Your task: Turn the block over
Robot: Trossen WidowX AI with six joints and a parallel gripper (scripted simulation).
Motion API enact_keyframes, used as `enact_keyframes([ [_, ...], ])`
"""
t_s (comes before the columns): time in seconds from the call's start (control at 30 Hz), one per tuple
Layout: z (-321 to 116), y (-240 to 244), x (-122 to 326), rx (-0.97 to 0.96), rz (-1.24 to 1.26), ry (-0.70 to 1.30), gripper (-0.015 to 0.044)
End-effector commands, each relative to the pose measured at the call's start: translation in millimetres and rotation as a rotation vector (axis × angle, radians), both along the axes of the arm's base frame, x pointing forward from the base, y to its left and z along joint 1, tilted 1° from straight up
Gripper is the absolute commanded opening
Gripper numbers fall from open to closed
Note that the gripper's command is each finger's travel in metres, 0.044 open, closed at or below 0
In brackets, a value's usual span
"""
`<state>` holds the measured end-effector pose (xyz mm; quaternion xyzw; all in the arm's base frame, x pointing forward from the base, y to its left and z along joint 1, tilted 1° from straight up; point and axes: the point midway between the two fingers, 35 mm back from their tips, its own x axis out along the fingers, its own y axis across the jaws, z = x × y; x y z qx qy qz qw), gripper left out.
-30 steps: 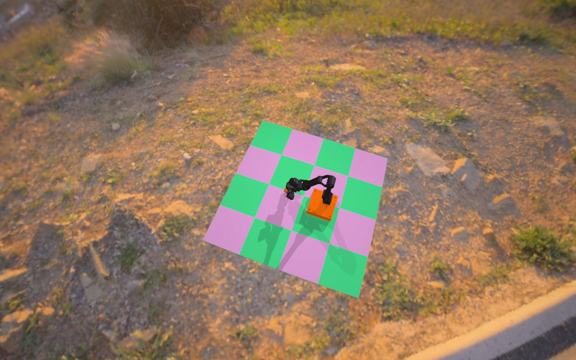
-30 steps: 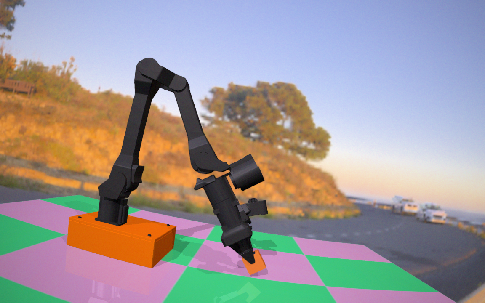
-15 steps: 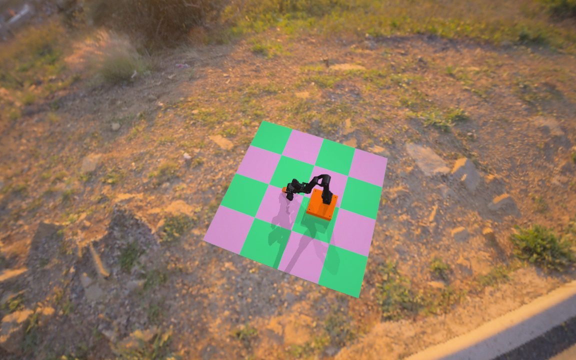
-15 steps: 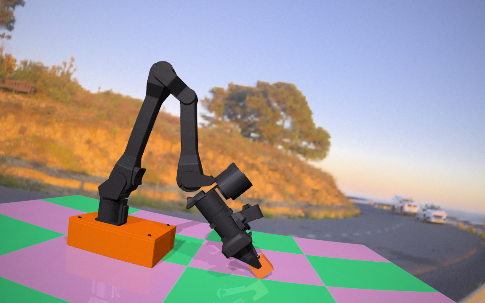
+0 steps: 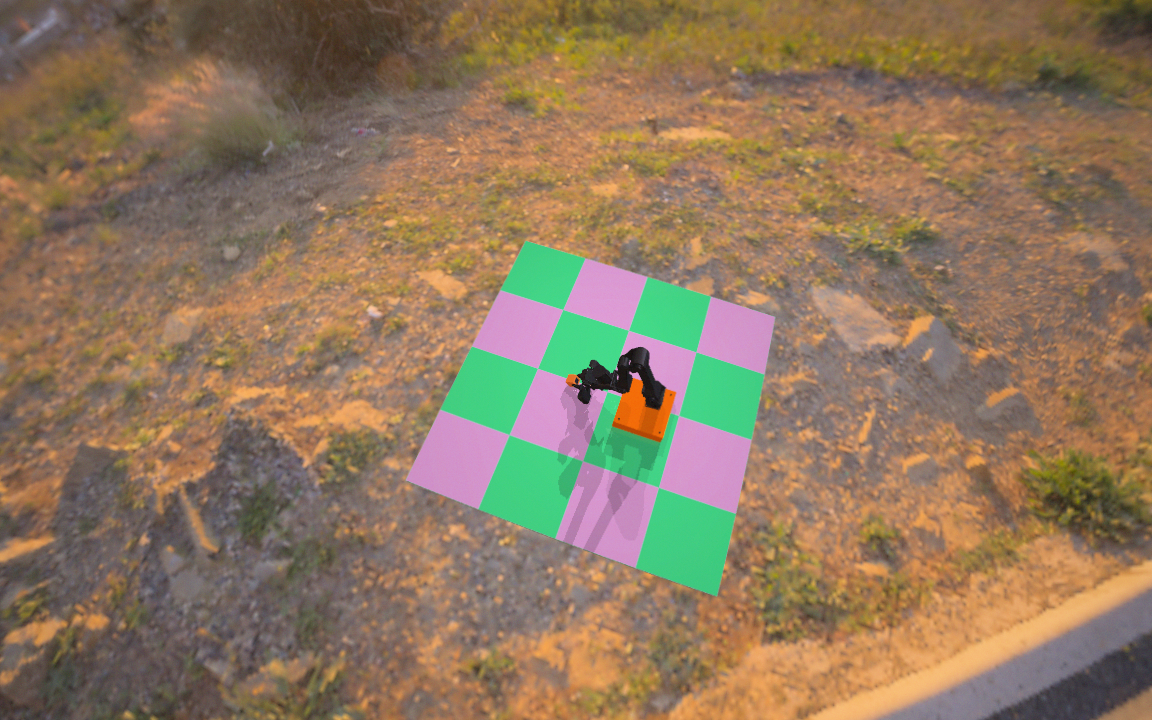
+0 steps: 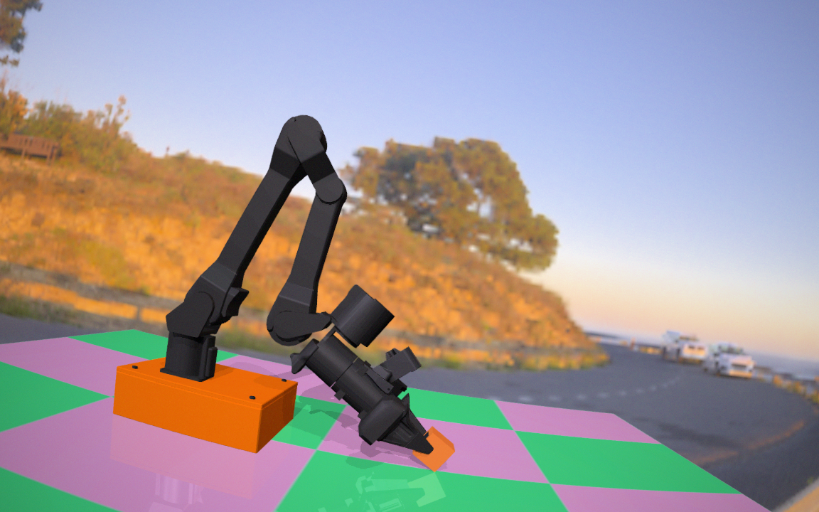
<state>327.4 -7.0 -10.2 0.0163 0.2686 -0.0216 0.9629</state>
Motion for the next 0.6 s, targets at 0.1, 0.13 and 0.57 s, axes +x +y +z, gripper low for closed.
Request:
enact_keyframes([
  [0.1,1.4,-0.7,-8.6,-0.002,-0.008,-0.043,0.0000],
  [0.13,1.6,-0.7,-8.6,-0.002,-0.008,-0.046,0.0000],
  [0.57,4.5,-0.8,-9.2,-0.004,-0.009,-0.071,0.0000],
])
